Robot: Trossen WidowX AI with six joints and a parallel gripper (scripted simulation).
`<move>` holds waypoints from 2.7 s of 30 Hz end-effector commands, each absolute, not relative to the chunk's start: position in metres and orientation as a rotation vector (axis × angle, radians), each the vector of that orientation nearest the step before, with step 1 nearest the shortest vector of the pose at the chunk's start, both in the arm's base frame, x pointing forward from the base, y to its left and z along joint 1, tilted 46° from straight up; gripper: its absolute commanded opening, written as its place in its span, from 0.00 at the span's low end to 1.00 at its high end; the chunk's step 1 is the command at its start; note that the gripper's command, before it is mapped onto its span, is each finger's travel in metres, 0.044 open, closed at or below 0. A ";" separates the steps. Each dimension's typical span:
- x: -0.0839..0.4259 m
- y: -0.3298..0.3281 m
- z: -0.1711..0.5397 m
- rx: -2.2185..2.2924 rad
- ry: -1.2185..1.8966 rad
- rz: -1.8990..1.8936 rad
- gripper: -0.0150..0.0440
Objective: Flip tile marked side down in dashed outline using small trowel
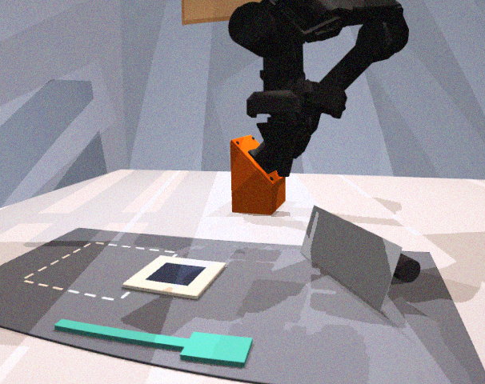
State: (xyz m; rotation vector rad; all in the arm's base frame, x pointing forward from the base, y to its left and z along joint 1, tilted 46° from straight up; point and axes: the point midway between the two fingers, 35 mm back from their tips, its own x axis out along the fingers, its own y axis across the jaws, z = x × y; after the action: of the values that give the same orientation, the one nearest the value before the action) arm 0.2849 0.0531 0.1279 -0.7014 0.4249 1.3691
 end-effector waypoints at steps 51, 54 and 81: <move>0.249 0.122 0.144 -1.136 0.056 1.711 0.42; 0.250 0.123 0.142 -1.136 0.056 1.711 0.42; 0.256 0.127 0.127 -1.137 0.055 1.710 0.42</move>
State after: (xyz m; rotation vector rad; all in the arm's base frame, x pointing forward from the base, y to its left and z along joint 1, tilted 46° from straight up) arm 0.2559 0.1268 0.1302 -1.1433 0.0478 1.7057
